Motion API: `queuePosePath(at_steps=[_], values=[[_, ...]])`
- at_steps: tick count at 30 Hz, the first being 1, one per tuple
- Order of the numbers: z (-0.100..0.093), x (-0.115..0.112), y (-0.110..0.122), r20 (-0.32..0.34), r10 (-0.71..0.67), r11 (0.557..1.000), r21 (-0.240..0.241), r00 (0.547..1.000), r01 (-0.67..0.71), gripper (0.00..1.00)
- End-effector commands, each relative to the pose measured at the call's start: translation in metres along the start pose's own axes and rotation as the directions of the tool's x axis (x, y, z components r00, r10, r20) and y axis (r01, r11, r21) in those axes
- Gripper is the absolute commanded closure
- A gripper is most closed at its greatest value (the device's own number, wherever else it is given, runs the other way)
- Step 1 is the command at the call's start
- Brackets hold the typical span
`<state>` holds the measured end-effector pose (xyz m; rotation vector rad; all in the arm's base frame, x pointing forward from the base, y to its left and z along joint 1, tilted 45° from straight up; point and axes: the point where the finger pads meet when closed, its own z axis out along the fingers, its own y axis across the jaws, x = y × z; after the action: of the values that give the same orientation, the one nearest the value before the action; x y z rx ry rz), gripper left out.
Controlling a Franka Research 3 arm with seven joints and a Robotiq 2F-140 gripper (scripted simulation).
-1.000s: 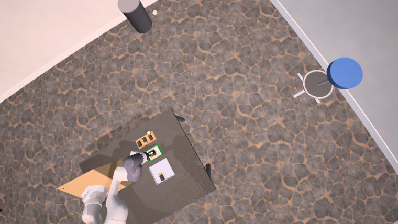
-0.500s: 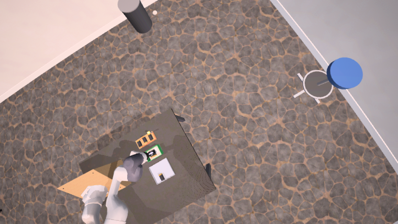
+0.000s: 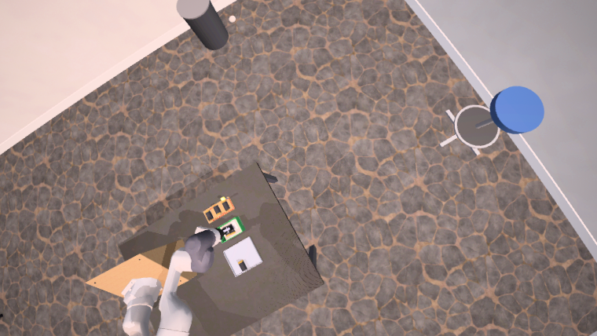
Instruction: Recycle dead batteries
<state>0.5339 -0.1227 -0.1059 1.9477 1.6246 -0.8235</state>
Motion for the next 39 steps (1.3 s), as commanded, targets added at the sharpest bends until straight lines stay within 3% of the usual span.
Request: queuePosePath(at_steps=[1,39], values=[[-0.0026,0.001,0.0026,-0.003,-0.016,1.0,-0.007,1.0,0.016,0.84],[-0.0027,0.0039,0.0054,-0.003,-0.017,1.0,-0.007,1.0,0.016,0.84]])
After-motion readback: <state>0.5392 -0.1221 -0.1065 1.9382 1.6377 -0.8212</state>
